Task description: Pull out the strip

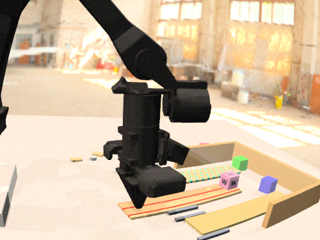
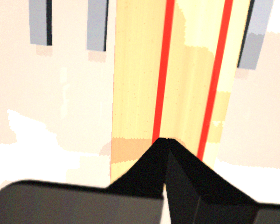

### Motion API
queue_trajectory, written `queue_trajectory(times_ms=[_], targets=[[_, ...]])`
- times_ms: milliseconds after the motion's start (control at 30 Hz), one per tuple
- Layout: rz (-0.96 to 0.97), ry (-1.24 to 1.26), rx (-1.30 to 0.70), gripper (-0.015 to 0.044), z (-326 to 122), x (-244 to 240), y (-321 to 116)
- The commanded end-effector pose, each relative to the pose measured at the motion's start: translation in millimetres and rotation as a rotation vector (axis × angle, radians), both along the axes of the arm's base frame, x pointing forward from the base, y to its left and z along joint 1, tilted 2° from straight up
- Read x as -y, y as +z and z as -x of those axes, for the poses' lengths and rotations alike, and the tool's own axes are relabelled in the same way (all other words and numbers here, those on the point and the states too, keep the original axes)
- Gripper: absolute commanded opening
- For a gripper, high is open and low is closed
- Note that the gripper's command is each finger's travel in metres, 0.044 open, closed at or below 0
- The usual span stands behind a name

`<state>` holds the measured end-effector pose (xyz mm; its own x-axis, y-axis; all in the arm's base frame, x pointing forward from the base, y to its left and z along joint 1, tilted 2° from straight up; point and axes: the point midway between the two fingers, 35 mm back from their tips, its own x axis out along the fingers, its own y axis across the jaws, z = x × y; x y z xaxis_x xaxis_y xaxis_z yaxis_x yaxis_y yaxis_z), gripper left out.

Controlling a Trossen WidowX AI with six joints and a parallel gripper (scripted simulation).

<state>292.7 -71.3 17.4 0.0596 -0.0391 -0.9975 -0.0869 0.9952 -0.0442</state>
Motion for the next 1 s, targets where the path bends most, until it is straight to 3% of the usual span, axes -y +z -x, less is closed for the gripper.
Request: queue_trajectory(times_ms=[0,967], targets=[[-0.008,0.002,-0.032,0.0,14.1,-1.4,-7.2],[-0.008,0.002,-0.035,0.0,55.0,1.1,-8.6]])
